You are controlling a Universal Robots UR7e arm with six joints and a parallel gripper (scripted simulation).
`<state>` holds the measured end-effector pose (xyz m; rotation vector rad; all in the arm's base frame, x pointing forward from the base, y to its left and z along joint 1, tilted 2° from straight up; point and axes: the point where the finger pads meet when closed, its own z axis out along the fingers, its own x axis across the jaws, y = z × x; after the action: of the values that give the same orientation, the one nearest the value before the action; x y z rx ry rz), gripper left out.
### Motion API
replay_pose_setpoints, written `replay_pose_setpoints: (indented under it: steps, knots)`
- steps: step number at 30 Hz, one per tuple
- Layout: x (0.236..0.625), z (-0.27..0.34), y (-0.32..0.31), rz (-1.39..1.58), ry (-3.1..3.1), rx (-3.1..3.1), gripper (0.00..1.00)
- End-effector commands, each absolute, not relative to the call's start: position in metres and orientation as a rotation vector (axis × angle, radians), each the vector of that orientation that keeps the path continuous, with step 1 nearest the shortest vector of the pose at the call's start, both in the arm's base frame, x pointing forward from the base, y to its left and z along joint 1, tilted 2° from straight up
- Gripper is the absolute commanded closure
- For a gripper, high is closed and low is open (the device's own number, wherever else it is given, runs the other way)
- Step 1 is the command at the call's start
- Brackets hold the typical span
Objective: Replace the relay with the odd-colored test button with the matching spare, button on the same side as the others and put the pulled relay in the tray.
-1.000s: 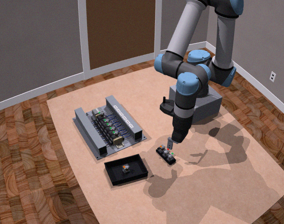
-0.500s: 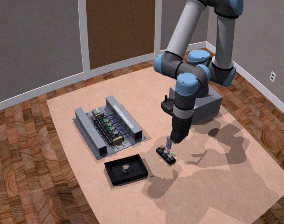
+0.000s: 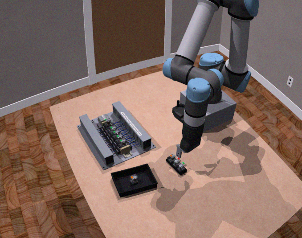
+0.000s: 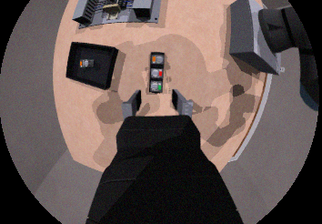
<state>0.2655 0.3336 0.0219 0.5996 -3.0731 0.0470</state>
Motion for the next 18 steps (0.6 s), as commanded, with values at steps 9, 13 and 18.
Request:
replay_pose_setpoints:
  steps: [9, 13, 18]
  knots:
    - [0.266, 0.022, 0.334, 0.048, -3.093, 0.501, 0.00]
    - [0.266, 0.010, 0.334, 0.048, -3.093, 0.504, 0.00]
    - [0.266, -0.008, 0.333, 0.048, -3.093, 0.501, 0.00]
